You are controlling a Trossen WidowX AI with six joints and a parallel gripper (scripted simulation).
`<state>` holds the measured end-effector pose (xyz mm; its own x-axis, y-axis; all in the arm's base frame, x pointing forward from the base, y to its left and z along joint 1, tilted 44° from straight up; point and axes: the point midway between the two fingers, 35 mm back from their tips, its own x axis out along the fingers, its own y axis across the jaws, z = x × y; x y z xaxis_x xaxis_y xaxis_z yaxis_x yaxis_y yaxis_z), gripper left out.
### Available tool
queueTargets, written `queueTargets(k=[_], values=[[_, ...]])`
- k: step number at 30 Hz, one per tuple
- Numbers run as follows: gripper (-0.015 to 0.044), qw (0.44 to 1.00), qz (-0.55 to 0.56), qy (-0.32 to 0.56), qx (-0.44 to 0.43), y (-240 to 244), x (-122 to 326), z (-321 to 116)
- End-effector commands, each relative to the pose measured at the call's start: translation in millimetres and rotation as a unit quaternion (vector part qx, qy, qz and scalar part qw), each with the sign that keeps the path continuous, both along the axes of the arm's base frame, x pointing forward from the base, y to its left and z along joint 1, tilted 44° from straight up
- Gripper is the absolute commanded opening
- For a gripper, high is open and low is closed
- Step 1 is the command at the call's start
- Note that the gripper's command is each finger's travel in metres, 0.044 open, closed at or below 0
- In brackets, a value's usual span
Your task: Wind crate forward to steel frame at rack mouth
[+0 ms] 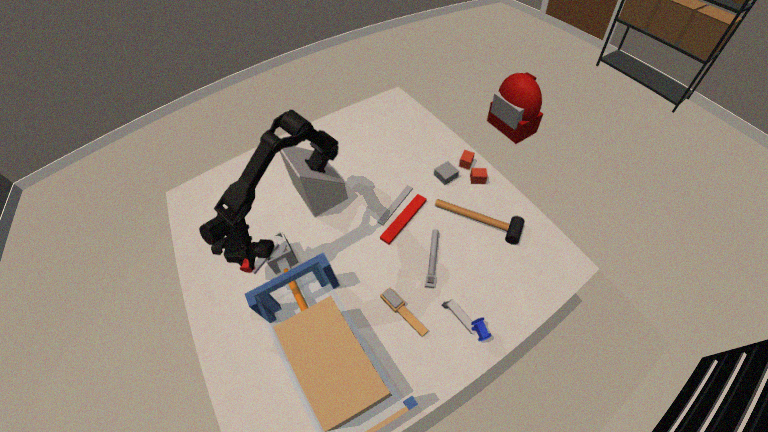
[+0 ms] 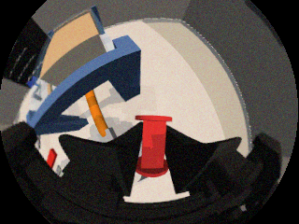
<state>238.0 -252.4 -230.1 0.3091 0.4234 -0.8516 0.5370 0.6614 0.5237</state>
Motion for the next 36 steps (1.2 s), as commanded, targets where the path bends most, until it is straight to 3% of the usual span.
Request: queueTargets(k=[1,36], values=[[0.0000,1.000,0.012,-0.021,0.019,18.7,20.9,10.2],[0.0000,0.999,0.012,-0.021,0.021,51.7,45.0,37.6]])
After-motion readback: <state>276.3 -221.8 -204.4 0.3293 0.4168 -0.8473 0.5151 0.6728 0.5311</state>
